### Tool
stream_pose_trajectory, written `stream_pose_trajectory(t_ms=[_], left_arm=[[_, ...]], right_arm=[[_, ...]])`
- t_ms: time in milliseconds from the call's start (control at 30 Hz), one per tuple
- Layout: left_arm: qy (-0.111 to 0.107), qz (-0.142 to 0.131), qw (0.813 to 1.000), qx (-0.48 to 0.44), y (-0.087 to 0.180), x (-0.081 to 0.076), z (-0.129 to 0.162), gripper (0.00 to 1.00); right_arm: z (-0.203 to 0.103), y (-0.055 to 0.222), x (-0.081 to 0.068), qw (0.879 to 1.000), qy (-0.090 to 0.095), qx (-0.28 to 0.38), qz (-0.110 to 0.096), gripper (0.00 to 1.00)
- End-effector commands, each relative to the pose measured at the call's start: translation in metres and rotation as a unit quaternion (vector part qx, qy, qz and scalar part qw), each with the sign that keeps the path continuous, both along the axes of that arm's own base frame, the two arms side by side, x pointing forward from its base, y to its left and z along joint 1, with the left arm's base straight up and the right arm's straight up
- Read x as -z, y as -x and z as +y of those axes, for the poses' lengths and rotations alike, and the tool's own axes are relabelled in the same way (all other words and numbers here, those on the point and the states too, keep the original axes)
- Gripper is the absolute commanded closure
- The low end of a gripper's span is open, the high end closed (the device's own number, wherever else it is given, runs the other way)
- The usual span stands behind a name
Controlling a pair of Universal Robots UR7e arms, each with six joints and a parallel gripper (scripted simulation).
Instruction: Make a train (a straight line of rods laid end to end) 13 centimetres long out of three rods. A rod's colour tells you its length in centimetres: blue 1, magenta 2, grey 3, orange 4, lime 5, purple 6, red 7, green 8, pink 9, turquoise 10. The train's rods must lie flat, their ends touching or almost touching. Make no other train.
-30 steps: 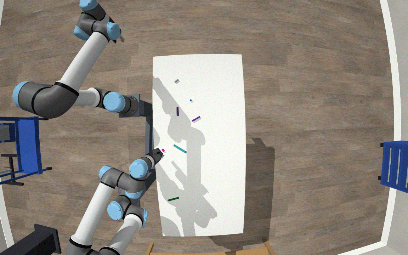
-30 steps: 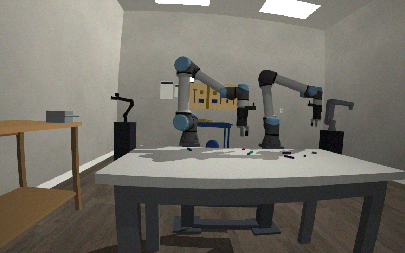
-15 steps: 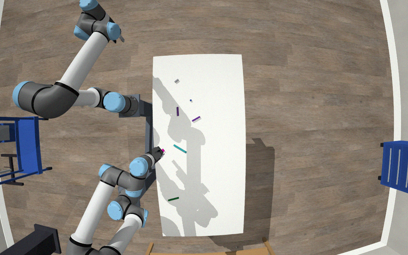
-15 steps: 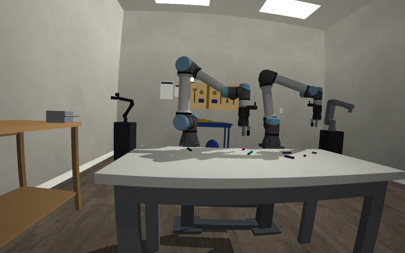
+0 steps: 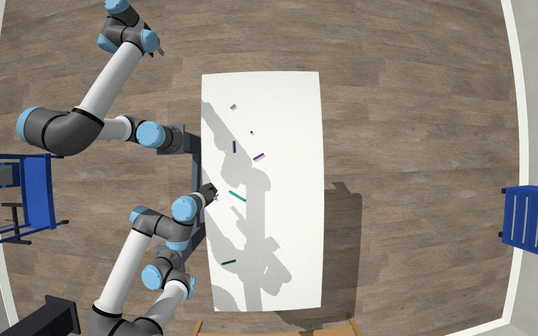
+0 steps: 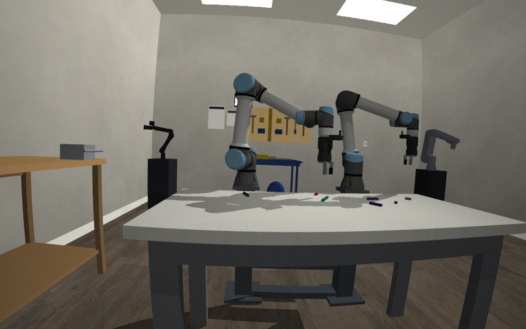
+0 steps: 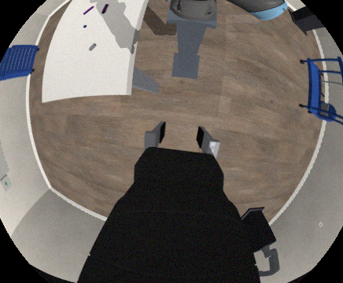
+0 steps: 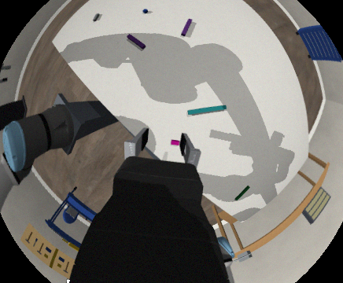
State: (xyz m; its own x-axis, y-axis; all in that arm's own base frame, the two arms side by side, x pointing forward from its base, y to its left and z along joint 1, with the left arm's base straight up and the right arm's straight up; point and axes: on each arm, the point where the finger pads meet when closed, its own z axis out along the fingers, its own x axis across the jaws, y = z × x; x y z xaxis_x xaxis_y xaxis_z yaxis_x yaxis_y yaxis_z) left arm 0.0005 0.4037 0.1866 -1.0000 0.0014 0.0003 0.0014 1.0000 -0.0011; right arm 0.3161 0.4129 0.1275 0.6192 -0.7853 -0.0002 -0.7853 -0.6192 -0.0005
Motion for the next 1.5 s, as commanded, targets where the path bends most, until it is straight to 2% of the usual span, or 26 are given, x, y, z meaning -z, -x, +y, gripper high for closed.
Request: stream_pose_trajectory(t_ms=[0, 133, 533, 633, 833, 1133, 1200, 1467], left_arm=[[-0.001, 0.000, 1.000, 0.000, 0.000, 0.000, 0.000, 0.00], [-0.001, 0.000, 1.000, 0.000, 0.000, 0.000, 0.000, 0.00], [-0.001, 0.000, 1.000, 0.000, 0.000, 0.000, 0.000, 0.00], [-0.001, 0.000, 1.000, 0.000, 0.000, 0.000, 0.000, 0.00], [-0.001, 0.000, 1.000, 0.000, 0.000, 0.000, 0.000, 0.00], [-0.001, 0.000, 1.000, 0.000, 0.000, 0.000, 0.000, 0.00], [-0.001, 0.000, 1.000, 0.000, 0.000, 0.000, 0.000, 0.00], [-0.001, 0.000, 1.000, 0.000, 0.000, 0.000, 0.000, 0.00]], right_arm=[[0.026, -0.008, -0.008, 1.000, 0.000, 0.001, 0.000, 0.00], [0.038, -0.012, -0.011, 1.000, 0.000, 0.001, 0.000, 0.00], [0.126, -0.038, -0.027, 1.000, -0.001, 0.003, 0.000, 0.00], [0.134, -0.040, -0.028, 1.000, -0.001, 0.003, 0.000, 0.00], [0.183, -0.053, -0.031, 1.000, -0.001, 0.005, 0.000, 0.00], [0.255, -0.070, -0.028, 1.000, -0.001, 0.007, 0.000, 0.00], [0.255, -0.070, -0.028, 1.000, -0.001, 0.007, 0.000, 0.00], [0.311, -0.080, -0.016, 1.000, -0.001, 0.009, 0.000, 0.00]])
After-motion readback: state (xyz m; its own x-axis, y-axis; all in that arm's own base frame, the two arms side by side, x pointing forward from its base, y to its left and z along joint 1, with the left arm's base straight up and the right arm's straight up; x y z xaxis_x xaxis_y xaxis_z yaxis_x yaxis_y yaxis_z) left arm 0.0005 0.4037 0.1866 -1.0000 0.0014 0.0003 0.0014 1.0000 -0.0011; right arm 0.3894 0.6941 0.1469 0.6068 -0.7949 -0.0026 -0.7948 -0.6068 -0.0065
